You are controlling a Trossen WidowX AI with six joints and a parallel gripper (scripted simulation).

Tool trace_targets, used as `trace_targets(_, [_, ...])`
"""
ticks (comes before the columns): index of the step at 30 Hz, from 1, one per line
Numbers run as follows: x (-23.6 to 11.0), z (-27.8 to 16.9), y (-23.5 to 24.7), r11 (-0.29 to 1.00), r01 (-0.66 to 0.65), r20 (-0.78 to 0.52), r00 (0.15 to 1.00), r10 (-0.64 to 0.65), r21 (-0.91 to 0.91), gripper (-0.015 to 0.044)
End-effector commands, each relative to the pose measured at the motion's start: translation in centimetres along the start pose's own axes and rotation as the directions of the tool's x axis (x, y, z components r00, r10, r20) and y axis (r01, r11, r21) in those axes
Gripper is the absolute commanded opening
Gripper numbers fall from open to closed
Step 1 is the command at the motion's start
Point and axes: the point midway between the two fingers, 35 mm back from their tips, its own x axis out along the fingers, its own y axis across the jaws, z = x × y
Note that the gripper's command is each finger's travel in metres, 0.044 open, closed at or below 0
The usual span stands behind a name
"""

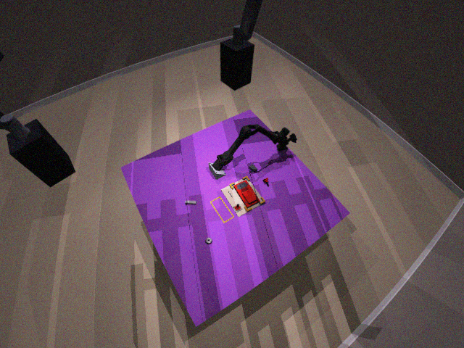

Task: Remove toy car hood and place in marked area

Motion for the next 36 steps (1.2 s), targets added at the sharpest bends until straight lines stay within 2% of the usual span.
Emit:
trace_targets(1, [-0.6,-3.2,0.1,0.999,-0.030,-0.062,0.998,0.031,0.016,0.0440])
trace_targets(10, [-3.1,-10.6,0.5,0.994,-0.088,-0.214,0.972,0.100,0.065,0.0440])
trace_targets(18, [-4.5,-16.3,2.5,0.970,-0.142,-0.325,0.924,0.200,0.195,0.0440])
trace_targets(28, [-9.2,-25.4,5.2,0.889,-0.120,-0.485,0.801,0.350,0.443,0.0440])
trace_targets(36, [-14.5,-31.9,8.3,0.757,-0.026,-0.552,0.668,0.498,0.652,0.0440])
